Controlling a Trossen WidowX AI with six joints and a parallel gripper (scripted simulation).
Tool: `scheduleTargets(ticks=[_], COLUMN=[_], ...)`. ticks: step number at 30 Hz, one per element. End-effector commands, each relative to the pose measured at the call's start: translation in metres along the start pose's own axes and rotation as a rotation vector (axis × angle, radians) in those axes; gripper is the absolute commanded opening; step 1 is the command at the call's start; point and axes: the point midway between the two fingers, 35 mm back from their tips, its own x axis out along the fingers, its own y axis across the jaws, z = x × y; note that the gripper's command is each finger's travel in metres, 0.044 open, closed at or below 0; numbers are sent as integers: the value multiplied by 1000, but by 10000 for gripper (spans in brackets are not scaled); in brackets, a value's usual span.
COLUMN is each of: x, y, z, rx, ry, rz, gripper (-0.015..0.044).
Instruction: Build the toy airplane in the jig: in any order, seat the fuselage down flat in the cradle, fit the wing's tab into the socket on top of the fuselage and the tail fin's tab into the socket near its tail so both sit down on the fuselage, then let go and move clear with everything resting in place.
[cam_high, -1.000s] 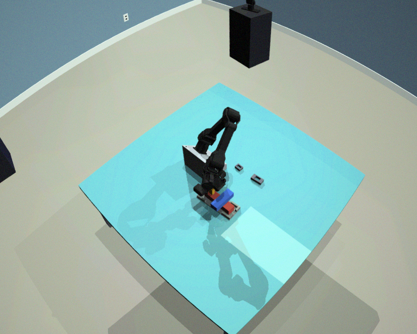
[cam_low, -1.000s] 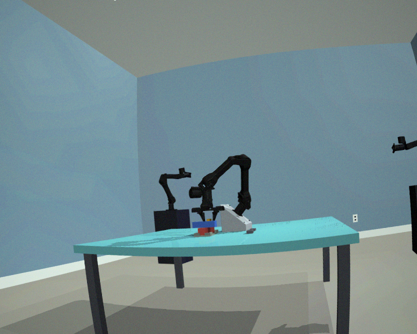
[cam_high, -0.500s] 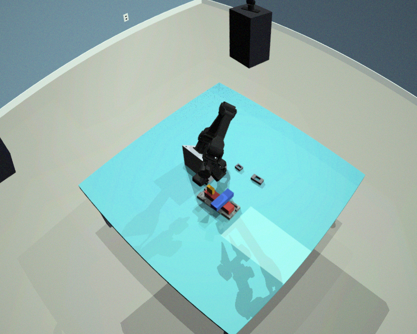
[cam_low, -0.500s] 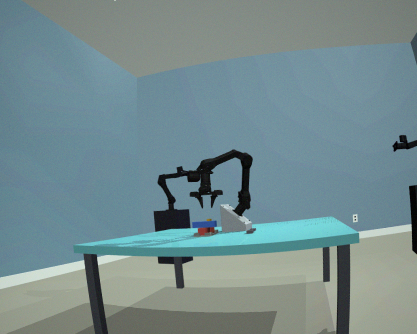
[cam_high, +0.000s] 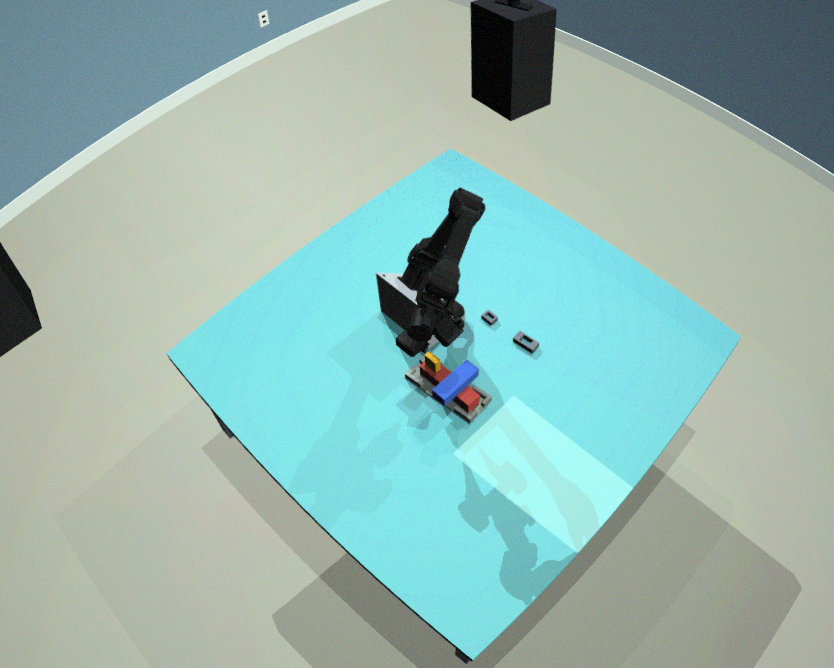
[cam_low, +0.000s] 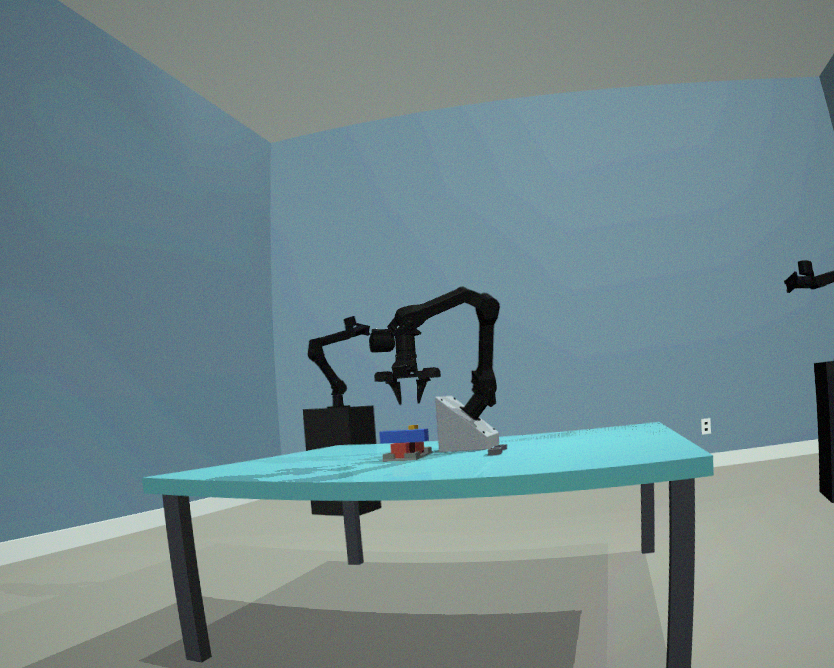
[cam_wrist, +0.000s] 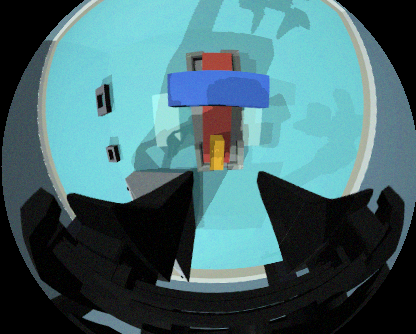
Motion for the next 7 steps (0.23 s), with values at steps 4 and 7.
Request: scheduleTargets(ticks=[4, 7], x=[0, 0], y=[0, 0], z=[0, 0], rx=[-1, -1], ry=[4, 4], rz=[-2, -2], gripper=[260, 260])
